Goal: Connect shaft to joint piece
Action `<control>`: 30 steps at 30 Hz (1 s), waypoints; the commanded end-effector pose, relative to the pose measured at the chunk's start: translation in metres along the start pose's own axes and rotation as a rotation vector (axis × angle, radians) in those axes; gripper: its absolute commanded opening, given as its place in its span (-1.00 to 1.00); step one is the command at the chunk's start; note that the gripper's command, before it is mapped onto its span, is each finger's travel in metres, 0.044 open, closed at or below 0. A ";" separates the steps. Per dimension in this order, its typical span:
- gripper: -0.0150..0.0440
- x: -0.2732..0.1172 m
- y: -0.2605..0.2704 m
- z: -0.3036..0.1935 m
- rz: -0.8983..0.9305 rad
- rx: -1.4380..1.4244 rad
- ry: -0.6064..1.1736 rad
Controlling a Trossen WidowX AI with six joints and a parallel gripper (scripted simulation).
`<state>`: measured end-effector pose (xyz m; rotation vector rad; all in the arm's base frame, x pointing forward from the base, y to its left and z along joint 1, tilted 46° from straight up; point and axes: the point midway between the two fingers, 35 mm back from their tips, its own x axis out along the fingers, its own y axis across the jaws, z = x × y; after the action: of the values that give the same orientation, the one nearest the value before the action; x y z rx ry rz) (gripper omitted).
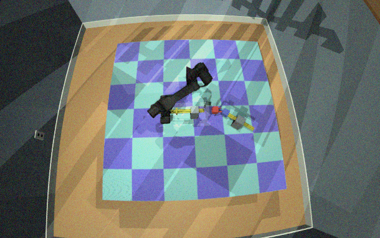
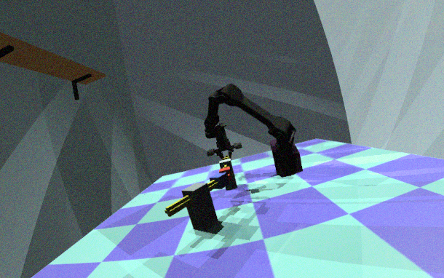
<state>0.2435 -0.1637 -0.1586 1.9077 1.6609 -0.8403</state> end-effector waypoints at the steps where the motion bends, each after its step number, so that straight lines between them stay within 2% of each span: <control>1: -0.49 0.001 0.000 -0.009 0.004 0.003 0.003; 30: -0.49 0.002 0.000 -0.050 0.008 0.004 0.006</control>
<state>0.2496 -0.1335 -0.1292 1.9180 1.6515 -0.8364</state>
